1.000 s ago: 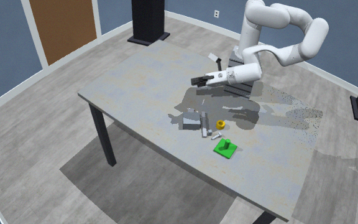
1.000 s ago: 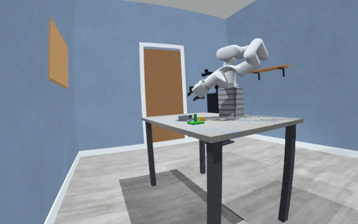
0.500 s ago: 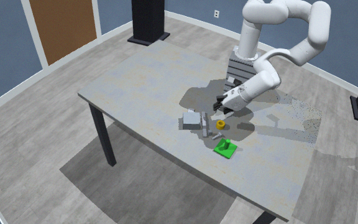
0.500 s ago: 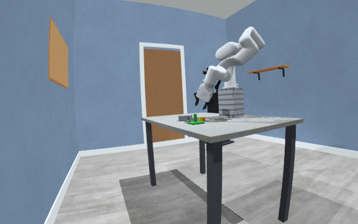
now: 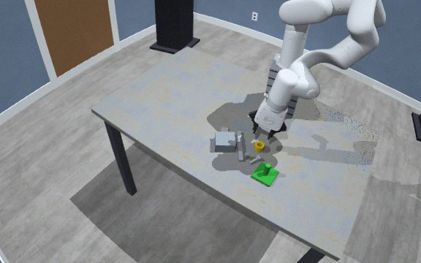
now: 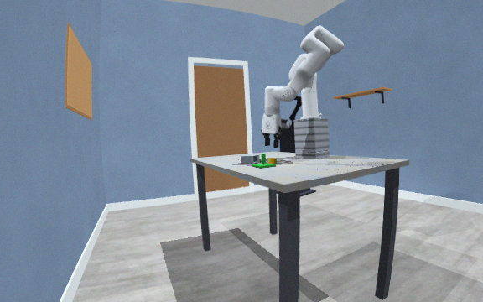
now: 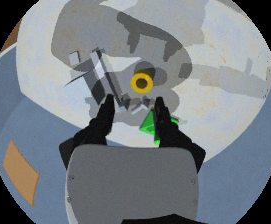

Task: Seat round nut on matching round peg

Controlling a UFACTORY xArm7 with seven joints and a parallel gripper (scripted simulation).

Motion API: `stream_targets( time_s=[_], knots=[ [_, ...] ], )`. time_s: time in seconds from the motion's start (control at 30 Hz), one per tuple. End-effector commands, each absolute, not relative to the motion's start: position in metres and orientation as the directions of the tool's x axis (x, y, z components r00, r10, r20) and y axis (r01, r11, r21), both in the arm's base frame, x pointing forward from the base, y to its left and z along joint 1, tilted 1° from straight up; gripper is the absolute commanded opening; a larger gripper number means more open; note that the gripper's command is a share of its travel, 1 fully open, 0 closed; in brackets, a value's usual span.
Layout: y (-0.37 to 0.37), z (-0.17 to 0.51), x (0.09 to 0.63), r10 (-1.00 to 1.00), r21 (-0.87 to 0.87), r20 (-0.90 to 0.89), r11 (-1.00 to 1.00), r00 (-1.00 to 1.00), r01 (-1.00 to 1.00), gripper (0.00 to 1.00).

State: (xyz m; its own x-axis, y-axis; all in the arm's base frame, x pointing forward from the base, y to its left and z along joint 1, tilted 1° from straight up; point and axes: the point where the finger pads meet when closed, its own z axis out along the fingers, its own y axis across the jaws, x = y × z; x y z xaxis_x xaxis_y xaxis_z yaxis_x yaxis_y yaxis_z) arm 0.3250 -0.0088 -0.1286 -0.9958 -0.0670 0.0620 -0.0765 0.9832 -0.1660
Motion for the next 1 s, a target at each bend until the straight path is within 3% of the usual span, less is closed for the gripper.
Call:
stream_targets(
  time_s=[0.0, 0.97],
  knots=[
    [-0.009, -0.133, 0.323, 0.001, -0.011, -0.001, 1.0, -1.0, 0.001, 0.6],
    [-0.01, -0.209, 0.322, 0.001, -0.01, 0.0, 1.0, -1.0, 0.001, 0.6]
  ],
)
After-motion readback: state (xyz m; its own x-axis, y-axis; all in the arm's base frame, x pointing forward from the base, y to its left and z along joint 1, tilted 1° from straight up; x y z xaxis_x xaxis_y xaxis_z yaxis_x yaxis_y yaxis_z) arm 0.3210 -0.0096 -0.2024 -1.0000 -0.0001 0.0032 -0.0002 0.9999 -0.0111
